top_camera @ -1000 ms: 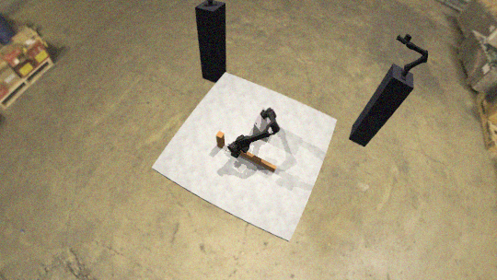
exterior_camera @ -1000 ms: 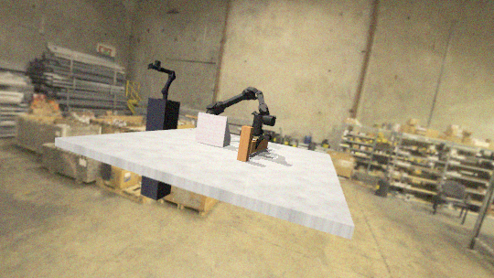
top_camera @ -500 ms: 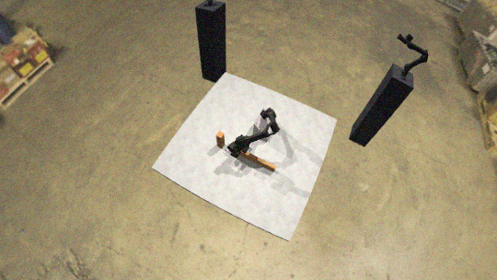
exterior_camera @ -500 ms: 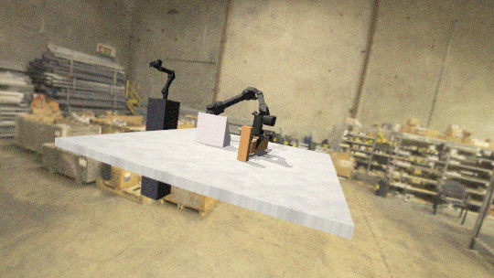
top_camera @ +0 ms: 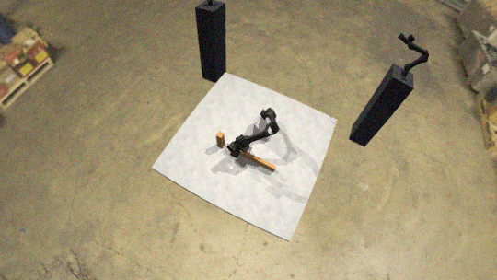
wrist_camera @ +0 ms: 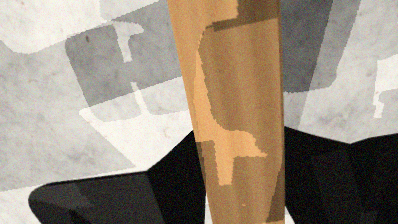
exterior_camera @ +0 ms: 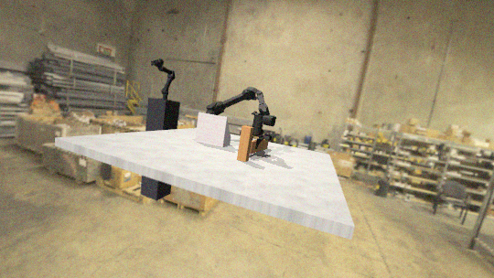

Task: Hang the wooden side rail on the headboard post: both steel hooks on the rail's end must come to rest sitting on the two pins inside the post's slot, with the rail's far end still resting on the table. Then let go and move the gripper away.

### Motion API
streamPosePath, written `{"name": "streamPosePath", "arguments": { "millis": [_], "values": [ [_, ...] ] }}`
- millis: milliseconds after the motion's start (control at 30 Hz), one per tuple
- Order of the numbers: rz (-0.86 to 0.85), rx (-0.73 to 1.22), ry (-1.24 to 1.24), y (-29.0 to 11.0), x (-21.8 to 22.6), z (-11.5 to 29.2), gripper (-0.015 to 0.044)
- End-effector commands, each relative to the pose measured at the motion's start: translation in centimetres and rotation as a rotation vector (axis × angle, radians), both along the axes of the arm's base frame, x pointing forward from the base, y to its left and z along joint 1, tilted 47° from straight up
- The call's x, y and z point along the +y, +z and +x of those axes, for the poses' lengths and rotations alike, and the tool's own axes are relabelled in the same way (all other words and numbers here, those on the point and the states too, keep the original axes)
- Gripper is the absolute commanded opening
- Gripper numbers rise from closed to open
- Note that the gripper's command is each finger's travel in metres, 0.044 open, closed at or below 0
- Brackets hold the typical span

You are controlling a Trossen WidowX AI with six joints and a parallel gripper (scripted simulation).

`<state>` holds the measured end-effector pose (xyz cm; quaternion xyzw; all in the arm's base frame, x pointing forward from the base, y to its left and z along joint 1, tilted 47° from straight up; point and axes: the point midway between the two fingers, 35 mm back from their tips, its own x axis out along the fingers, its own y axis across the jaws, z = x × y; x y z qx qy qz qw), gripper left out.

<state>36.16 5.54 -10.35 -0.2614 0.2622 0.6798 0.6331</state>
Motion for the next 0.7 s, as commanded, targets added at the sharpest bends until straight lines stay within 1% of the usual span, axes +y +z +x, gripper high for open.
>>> {"name": "streamPosePath", "arguments": {
  "millis": [0,667],
  "values": [
    [-0.001,-0.003,-0.009,-0.05,-0.43,0.08,0.0],
    [-0.001,-0.003,-0.009,-0.18,-0.62,0.1,0.0]
  ]
}}
